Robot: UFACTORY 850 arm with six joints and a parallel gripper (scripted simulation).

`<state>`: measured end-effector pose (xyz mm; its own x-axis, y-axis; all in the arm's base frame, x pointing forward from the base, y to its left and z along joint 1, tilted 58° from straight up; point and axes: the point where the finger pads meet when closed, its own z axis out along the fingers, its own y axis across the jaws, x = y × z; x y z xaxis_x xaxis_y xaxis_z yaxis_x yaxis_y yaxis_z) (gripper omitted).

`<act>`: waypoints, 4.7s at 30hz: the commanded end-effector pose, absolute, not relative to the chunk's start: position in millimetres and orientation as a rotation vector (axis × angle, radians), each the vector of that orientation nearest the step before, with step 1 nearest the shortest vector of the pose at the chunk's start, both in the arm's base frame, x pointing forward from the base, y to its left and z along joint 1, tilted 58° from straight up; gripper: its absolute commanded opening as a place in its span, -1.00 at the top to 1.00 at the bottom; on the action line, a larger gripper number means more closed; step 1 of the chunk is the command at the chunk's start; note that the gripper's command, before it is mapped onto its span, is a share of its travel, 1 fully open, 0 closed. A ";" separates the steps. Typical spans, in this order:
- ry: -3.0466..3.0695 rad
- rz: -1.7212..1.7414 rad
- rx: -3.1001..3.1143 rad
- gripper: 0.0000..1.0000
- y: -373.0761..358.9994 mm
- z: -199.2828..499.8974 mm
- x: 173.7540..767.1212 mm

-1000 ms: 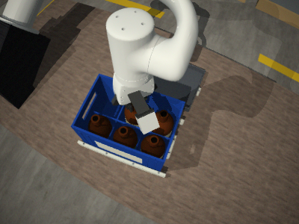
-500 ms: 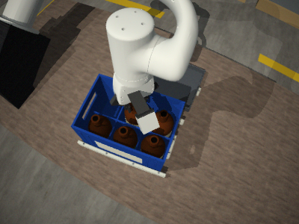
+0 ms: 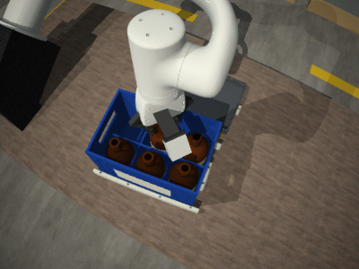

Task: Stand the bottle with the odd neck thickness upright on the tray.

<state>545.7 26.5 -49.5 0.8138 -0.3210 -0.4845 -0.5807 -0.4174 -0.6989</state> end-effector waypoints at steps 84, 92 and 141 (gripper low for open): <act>0.667 0.340 -2.038 1.00 -46.5 -4.3 544.3; 0.667 0.340 -2.038 1.00 -46.5 -4.3 544.3; 0.667 0.340 -2.038 -0.30 -86.1 -63.8 645.0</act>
<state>644.4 -85.1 -64.4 0.8137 -0.3209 -0.4846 -0.5808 -0.4173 -0.6989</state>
